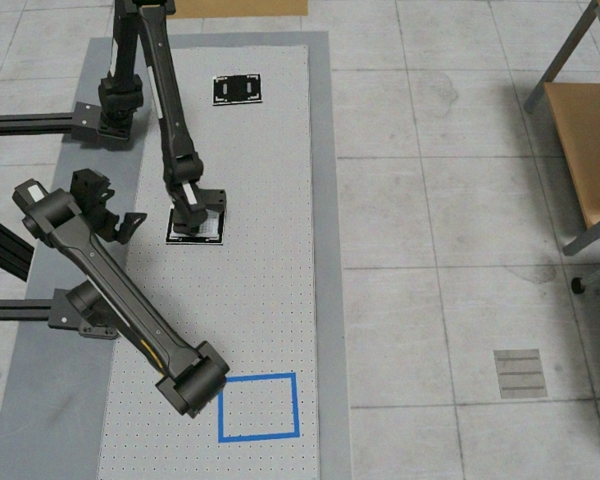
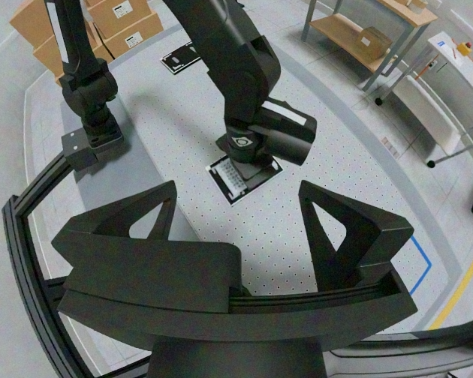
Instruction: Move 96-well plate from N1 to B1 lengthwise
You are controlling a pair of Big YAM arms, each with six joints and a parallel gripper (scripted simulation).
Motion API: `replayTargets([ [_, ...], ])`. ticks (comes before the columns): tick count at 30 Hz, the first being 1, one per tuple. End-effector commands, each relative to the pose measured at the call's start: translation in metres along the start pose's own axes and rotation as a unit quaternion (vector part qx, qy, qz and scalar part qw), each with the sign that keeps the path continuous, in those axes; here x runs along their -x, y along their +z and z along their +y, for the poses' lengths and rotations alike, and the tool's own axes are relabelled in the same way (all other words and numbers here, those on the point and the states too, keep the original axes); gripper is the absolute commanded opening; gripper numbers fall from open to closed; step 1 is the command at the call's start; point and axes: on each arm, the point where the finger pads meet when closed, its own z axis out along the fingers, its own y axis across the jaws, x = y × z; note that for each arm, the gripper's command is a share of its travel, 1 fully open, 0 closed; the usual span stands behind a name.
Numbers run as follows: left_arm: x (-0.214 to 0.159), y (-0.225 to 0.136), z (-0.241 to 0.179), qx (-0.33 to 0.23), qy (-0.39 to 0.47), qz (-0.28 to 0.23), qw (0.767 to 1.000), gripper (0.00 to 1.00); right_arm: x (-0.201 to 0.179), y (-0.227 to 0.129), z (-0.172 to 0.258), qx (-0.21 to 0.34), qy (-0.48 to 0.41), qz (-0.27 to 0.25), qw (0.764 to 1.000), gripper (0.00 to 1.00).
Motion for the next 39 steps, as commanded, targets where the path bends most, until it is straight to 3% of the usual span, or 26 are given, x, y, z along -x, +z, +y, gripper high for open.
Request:
replayTargets([
  [1, 0.004, 0.012, 0.002, 0.0, 0.004, -0.001, 1.0, 0.81, 0.008, -0.005, 0.002, 0.003, 0.004, -0.003, 1.0, 1.0],
  [10, 0.006, 0.03, 0.002, -0.001, -0.004, -0.003, 1.0, 0.81, 0.008, -0.005, 0.002, 0.003, 0.004, -0.003, 1.0, 1.0],
  [13, 0.002, 0.005, -0.005, -0.012, 0.002, -0.006, 1.0, 0.81, 0.008, -0.005, 0.002, 0.003, 0.004, -0.003, 1.0, 1.0],
  [20, 0.002, 0.008, -0.002, -0.007, 0.002, -0.003, 1.0, 0.81, 0.008, -0.005, 0.002, 0.003, 0.004, -0.003, 1.0, 1.0],
  [22, 0.002, 0.008, -0.002, -0.007, 0.002, -0.003, 1.0, 1.0, 0.008, -0.005, 0.002, 0.003, 0.004, -0.003, 1.0, 1.0],
  [39, 0.028, -0.021, -0.004, -0.033, -0.012, -0.023, 0.999, 1.0, 0.008, -0.005, 0.002, 0.003, 0.004, -0.003, 1.0, 1.0],
])
